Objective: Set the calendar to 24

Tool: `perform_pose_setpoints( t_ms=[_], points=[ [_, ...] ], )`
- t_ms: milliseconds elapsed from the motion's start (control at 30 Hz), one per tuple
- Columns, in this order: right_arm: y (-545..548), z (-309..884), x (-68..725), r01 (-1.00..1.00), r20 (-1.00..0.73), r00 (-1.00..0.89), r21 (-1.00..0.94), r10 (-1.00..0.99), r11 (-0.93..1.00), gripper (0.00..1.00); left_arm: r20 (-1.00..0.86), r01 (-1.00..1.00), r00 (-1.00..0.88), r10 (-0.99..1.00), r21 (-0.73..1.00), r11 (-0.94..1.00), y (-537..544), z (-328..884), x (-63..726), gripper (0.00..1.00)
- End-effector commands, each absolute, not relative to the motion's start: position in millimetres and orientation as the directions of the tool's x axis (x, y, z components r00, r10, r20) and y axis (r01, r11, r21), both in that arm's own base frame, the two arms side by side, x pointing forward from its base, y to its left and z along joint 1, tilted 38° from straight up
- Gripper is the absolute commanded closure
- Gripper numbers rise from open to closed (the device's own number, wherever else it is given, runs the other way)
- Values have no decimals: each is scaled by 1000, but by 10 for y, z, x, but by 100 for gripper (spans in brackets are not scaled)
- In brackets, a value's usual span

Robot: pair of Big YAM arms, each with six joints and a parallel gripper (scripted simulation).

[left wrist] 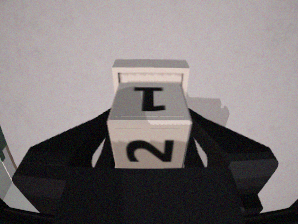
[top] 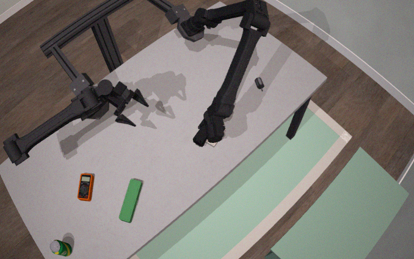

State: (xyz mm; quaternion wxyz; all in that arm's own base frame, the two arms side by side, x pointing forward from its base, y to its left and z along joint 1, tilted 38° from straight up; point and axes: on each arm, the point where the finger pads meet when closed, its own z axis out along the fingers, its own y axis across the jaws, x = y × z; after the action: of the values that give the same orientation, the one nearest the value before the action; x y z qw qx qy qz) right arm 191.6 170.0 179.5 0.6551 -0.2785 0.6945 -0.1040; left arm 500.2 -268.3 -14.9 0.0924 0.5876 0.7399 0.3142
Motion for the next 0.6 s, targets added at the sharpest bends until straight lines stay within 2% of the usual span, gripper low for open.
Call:
perform_pose_setpoints(
  t_ms=[0, 567],
  points=[
    [1706, 1826, 1917, -249, -854, 13, -506, -520, 826, 0, 192, 791, -282, 940, 600, 115, -2816, 97, 5040, 60],
    [1706, 1826, 1917, -249, -854, 13, -506, -520, 826, 0, 227, 809, -284, 932, 578, 106, -2647, -330, 5180, 60]
  ],
)
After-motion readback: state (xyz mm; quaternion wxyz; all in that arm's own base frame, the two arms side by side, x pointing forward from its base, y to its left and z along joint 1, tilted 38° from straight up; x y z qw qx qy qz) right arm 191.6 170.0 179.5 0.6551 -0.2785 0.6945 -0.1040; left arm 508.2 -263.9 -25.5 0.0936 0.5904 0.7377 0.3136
